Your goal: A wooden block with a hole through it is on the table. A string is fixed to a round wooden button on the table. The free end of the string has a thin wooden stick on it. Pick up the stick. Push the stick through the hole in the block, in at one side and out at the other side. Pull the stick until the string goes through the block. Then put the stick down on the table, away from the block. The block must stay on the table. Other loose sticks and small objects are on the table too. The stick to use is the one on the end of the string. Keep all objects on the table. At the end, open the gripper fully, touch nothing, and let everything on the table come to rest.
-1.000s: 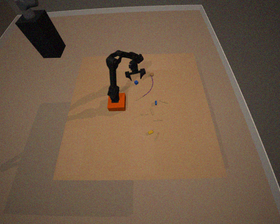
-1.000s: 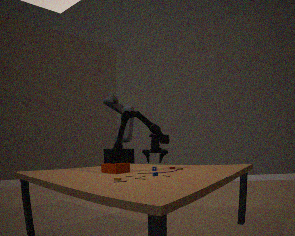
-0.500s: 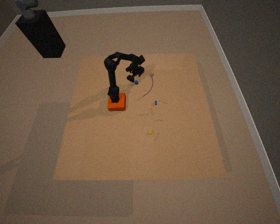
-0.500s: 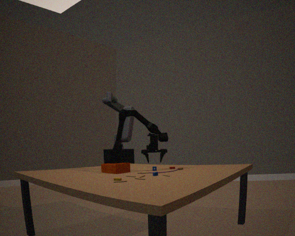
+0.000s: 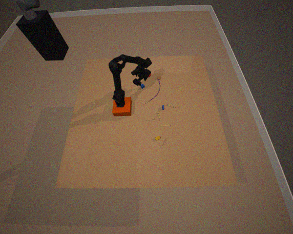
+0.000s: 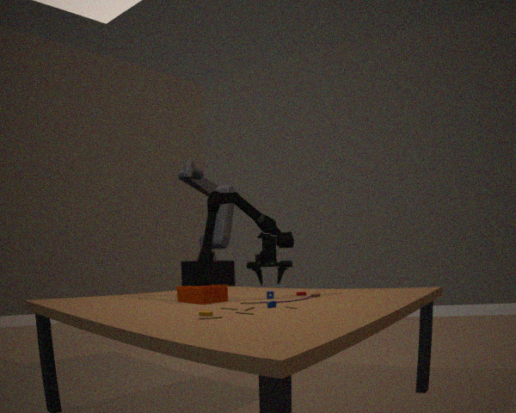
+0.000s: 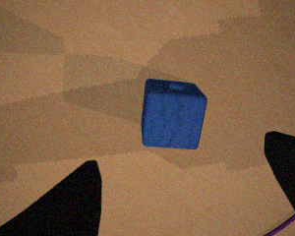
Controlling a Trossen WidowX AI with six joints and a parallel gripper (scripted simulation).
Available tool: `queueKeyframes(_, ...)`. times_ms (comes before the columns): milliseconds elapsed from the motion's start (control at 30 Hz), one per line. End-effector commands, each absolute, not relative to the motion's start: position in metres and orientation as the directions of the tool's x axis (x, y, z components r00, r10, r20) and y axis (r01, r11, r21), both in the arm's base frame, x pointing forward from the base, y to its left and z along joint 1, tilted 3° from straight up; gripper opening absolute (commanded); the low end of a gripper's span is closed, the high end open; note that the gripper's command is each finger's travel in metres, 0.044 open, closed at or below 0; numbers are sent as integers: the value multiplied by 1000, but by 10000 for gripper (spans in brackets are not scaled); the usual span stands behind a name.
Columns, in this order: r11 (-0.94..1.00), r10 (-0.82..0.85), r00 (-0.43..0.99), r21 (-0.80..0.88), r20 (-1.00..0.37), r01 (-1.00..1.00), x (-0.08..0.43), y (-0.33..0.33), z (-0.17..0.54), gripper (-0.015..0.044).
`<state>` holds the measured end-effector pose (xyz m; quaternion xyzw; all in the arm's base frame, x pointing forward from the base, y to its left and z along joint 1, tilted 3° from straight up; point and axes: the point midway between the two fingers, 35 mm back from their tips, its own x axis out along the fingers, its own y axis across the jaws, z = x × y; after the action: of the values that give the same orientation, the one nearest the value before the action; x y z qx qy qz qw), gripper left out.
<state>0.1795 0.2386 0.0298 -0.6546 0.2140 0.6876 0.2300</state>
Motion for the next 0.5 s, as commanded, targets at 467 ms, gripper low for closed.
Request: queueKeyframes(467,-803,36,-37,-7,-999,-596,180,239,30,158)
